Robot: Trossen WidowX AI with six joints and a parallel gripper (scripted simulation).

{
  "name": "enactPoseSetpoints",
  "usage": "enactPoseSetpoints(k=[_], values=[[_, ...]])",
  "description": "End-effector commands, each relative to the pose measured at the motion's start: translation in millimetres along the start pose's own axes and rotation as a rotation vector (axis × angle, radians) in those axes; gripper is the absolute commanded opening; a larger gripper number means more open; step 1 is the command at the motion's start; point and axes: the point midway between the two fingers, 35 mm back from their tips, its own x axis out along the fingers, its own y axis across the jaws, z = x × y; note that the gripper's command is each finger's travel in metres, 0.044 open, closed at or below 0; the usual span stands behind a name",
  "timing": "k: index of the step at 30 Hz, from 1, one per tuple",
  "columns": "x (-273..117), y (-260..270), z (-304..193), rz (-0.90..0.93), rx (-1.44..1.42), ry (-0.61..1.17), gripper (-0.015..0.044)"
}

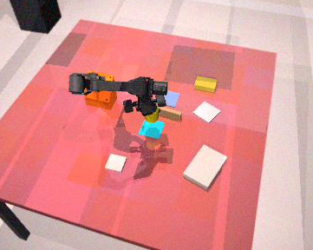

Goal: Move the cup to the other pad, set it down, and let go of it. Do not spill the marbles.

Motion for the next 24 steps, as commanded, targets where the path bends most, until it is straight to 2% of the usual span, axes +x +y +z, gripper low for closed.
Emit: enactPoseSetpoints(k=[1, 24], values=[[3.1, -1.5, 1.4, -0.002, -0.006, -0.002, 0.0000], [34.3, -1.0, 2.3, -0.002, -0.006, -0.002, 0.0000]])
